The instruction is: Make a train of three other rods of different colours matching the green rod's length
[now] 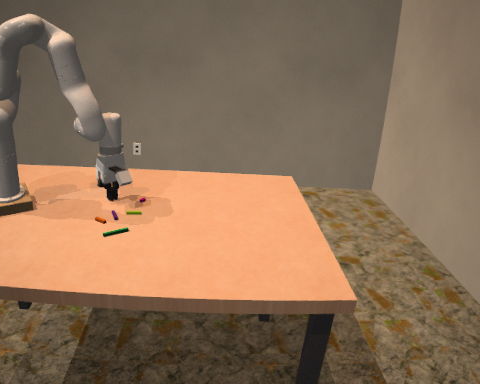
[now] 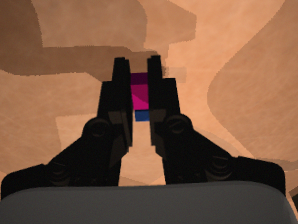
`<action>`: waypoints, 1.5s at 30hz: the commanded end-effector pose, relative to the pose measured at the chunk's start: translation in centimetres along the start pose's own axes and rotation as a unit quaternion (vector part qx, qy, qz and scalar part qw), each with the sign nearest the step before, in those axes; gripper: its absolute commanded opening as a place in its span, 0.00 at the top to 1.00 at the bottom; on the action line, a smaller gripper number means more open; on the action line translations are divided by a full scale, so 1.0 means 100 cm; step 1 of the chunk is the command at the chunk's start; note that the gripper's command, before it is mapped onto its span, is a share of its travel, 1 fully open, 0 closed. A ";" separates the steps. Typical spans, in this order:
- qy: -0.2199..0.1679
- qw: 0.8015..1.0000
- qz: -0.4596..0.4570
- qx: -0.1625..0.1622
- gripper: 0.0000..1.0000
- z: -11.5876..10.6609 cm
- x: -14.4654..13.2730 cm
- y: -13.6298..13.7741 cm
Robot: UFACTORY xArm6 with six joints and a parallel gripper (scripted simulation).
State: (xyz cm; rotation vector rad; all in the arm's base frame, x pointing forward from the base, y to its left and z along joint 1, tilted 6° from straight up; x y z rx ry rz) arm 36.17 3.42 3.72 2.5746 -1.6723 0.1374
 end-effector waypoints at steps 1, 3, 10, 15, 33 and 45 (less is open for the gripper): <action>0.000 1.000 0.000 0.002 0.96 -0.001 0.000 -0.001; 0.000 1.000 0.000 0.002 0.96 -0.001 0.000 -0.001; 0.000 1.000 0.000 0.002 0.96 -0.001 0.000 -0.001; 0.000 1.000 0.000 0.002 0.96 -0.001 0.000 -0.001; 0.000 1.000 0.000 0.002 0.76 -0.001 0.000 -0.001; 0.000 1.000 0.000 0.002 0.76 -0.003 0.000 -0.001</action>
Point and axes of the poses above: the point where the finger pads meet when closed, its own z axis out along the fingers, its own y axis across the jaws, x = y × z, the point moved 5 cm from there along -z, back along the fingers, and after that the axes turned 13 degrees about z, right-handed, at the moved point
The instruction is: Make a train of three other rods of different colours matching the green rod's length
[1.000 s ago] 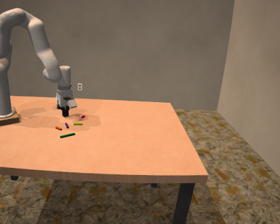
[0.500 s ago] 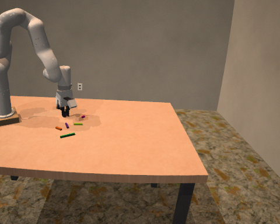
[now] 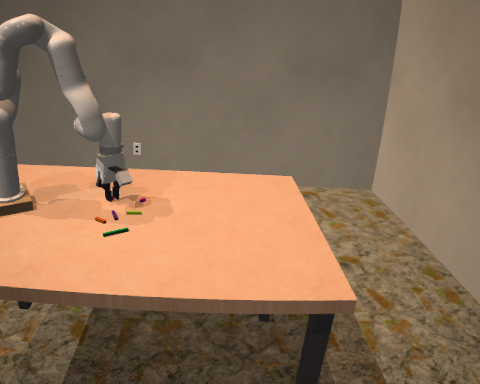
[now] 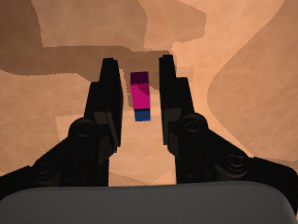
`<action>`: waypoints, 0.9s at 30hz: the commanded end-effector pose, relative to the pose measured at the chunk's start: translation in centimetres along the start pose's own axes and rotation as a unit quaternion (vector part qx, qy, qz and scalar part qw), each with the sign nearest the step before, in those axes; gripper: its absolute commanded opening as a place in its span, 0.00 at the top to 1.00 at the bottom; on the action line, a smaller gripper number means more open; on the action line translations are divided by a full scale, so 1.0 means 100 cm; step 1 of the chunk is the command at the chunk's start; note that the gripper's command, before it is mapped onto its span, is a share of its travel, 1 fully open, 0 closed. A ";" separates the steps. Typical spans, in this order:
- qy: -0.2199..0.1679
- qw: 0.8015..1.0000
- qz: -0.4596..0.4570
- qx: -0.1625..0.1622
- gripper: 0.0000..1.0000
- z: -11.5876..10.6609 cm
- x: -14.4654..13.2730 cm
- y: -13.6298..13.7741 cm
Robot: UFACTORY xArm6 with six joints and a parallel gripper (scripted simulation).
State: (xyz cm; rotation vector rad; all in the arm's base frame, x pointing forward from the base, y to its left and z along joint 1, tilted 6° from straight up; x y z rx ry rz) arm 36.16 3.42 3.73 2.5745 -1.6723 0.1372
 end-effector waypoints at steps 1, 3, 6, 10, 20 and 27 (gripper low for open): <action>0.001 1.000 0.000 0.002 0.76 -0.004 0.000 -0.001; 0.001 1.000 0.000 0.002 0.76 -0.008 0.000 -0.001; 0.000 1.000 0.000 0.002 0.76 -0.011 0.000 -0.001; 0.001 1.000 0.000 0.002 0.76 -0.028 0.000 -0.001; 0.000 1.000 0.000 0.002 0.76 -0.080 0.000 -0.001; 0.000 1.000 0.000 0.002 0.76 -0.090 0.000 -0.001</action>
Point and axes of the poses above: the point where the finger pads meet when closed, its own z axis out along the fingers, its own y axis across the jaws, x = y × z, the point moved 5 cm from there along -z, back along the fingers, and after that the axes turned 13 degrees about z, right-handed, at the moved point
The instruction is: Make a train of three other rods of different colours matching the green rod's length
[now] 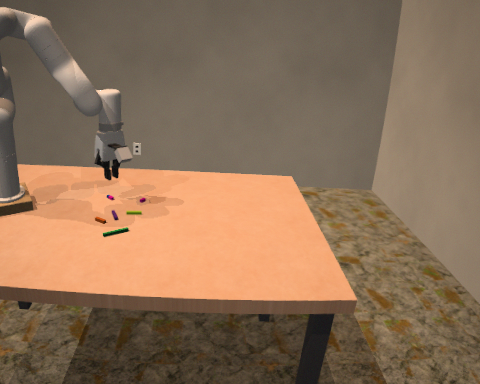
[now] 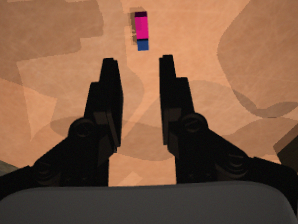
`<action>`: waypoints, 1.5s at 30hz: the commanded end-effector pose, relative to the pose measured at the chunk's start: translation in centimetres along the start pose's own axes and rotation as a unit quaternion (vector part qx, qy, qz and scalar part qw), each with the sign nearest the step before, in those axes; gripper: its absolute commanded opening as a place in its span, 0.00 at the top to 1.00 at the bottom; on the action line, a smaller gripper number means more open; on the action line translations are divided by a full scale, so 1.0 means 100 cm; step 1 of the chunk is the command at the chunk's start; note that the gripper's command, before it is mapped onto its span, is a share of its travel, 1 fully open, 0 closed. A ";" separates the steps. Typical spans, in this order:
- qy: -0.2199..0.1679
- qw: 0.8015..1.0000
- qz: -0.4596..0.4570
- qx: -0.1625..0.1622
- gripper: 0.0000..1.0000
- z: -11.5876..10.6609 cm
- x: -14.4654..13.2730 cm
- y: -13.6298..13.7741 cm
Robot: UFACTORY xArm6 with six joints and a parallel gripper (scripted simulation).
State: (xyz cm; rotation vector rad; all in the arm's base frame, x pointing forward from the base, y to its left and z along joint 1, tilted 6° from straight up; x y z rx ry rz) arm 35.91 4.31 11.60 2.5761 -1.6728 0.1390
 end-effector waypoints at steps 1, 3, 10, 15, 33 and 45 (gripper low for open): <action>0.000 1.000 0.000 0.001 0.76 -0.011 0.001 0.000; 0.000 1.000 0.000 0.001 0.76 -0.012 0.001 0.000; 0.000 1.000 0.000 0.001 0.00 -0.012 0.001 0.000; 0.000 1.000 0.000 0.001 0.00 -0.012 0.001 0.000; 0.000 0.997 -0.072 0.001 0.00 -0.009 0.024 -0.007; 0.000 0.973 -0.232 0.001 0.00 0.000 0.080 -0.015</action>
Point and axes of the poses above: the point where the finger pads meet when closed, its own z axis out along the fingers, its own y axis across the jaws, x = y × z, the point moved 5 cm from there along -z, back along the fingers, and after that the axes turned 13 degrees about z, right-handed, at the moved point
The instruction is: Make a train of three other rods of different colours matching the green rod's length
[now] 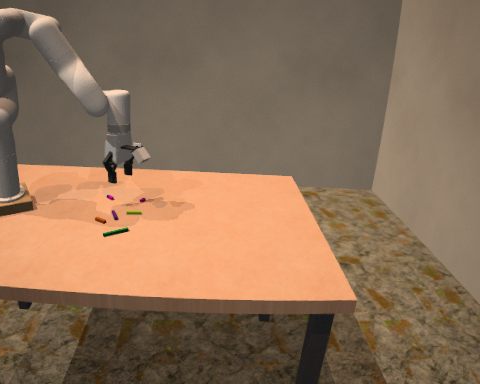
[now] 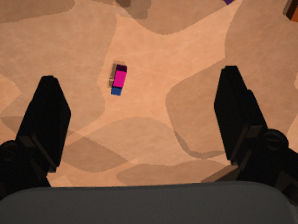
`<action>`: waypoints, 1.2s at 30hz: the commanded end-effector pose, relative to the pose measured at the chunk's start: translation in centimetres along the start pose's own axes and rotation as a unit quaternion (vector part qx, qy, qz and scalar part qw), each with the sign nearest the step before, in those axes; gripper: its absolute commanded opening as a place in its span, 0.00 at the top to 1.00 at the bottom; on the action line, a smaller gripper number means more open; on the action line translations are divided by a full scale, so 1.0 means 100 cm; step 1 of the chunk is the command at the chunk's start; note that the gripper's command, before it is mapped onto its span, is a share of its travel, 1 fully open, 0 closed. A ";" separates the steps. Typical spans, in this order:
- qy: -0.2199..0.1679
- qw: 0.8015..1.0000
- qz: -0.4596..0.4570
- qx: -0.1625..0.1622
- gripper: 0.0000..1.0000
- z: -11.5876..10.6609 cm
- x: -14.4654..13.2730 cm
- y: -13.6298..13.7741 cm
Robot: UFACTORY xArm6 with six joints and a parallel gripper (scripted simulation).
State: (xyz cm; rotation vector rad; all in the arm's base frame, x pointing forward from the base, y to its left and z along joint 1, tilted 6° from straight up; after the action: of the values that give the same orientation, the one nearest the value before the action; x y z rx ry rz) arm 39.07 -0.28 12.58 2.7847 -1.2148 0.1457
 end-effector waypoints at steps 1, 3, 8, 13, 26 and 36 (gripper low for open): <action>-0.011 0.997 -0.070 0.007 0.00 0.004 0.025 0.003; -0.011 0.995 -0.099 0.007 0.00 0.006 0.035 0.006; -0.010 0.987 -0.162 0.008 0.00 0.011 0.057 0.014; -0.009 0.975 -0.224 0.008 0.00 0.017 0.078 0.022; -0.009 0.969 -0.248 0.008 0.76 0.019 0.087 0.026; -0.009 0.969 -0.248 0.008 0.76 0.019 0.087 0.026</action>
State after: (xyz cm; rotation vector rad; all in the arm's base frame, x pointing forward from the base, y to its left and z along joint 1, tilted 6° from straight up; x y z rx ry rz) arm 42.99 -8.58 11.81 3.0024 -0.4878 0.0823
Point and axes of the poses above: the point where the finger pads meet when closed, its own z axis out along the fingers, its own y axis across the jaws, x = y × z, the point moved 5 cm from there along -z, back along the fingers, and after that the axes turned 13 degrees about z, right-handed, at the moved point
